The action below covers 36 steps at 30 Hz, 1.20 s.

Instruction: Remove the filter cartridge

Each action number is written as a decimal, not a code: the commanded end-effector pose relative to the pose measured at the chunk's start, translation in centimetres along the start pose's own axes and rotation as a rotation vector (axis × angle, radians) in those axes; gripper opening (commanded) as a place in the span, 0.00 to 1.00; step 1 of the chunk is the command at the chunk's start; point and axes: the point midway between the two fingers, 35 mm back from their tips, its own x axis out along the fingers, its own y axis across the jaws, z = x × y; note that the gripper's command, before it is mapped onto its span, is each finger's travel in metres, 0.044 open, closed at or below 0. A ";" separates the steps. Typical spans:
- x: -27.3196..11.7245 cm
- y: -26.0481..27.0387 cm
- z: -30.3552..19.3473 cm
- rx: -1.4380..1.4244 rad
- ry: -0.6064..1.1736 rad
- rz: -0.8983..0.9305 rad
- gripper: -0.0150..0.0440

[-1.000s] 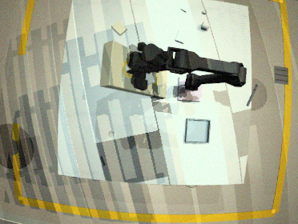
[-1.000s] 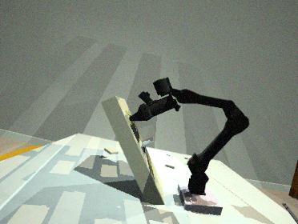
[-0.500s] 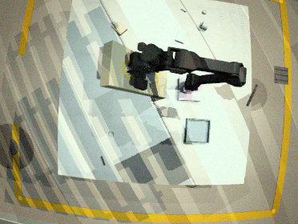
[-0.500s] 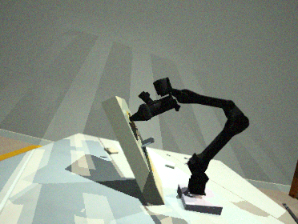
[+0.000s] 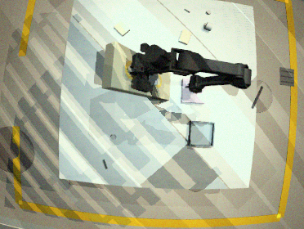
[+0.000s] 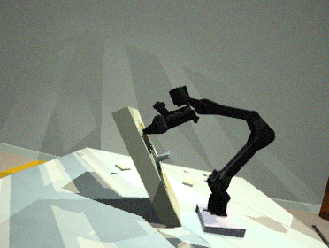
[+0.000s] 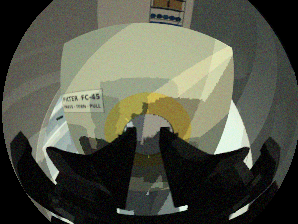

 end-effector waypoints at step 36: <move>-7.3 -0.1 -0.5 -0.003 0.013 0.001 0.25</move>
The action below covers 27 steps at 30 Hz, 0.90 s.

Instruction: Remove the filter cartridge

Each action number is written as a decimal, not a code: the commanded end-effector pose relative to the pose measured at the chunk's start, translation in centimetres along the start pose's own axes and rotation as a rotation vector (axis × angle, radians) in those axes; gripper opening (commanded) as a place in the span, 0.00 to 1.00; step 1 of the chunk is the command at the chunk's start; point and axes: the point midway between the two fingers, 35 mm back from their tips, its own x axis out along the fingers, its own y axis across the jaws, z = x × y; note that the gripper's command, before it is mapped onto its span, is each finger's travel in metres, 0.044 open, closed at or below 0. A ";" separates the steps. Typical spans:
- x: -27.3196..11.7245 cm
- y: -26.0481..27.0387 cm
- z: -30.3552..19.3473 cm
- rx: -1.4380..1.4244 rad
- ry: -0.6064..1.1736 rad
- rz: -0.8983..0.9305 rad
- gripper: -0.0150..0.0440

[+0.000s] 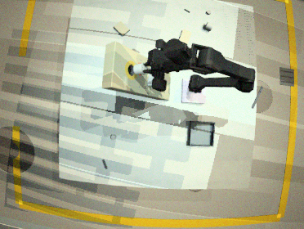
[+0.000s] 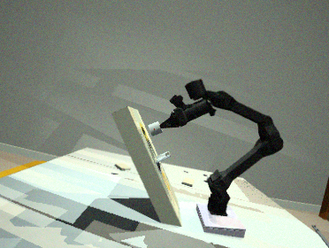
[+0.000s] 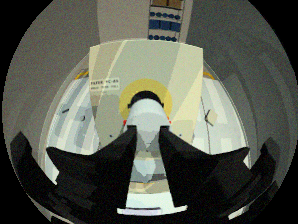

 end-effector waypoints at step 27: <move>0.8 -0.3 -6.8 0.000 0.000 0.000 0.39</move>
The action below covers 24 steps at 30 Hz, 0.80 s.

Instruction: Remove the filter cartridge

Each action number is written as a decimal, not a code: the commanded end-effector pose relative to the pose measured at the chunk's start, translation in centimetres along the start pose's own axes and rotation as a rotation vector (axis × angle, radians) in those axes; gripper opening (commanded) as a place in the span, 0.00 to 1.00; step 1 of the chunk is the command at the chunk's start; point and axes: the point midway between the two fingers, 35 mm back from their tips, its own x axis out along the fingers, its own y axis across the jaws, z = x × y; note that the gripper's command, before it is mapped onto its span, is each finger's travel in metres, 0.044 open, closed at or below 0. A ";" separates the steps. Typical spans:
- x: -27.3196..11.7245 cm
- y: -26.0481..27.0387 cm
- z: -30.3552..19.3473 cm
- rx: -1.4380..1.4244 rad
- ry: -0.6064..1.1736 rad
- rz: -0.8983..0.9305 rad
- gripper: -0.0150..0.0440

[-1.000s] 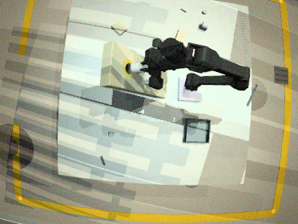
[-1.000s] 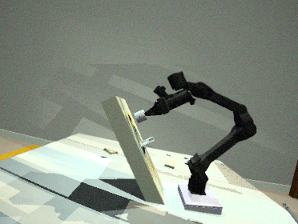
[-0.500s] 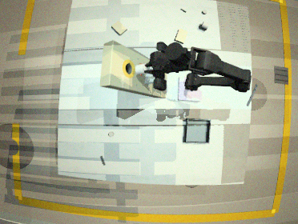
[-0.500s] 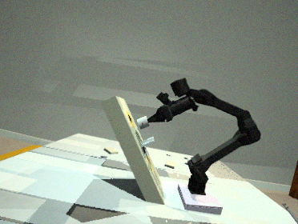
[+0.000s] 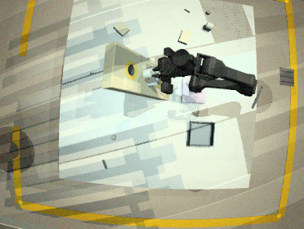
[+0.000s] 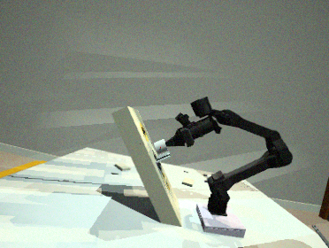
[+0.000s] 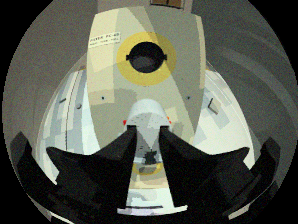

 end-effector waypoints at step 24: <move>-1.1 0.4 7.4 -0.007 -0.018 0.003 0.45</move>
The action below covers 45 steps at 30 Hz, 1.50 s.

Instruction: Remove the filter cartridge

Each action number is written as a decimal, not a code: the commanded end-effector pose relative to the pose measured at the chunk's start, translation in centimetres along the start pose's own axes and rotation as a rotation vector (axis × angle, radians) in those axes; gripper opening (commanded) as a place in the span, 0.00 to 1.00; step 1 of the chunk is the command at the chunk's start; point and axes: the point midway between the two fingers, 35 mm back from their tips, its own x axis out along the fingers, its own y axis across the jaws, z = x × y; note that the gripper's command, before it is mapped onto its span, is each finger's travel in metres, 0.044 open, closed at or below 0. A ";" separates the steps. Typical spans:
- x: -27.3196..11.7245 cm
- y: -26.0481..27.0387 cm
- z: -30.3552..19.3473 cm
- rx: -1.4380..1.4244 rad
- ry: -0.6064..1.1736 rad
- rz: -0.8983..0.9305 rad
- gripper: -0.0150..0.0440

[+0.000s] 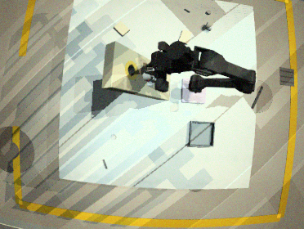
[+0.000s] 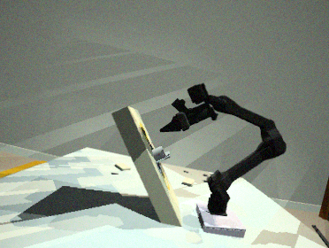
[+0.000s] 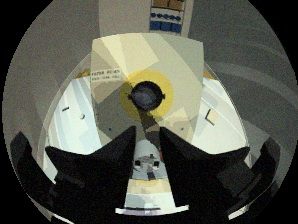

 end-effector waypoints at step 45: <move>1.6 -0.2 -5.4 -0.037 0.433 -0.011 0.77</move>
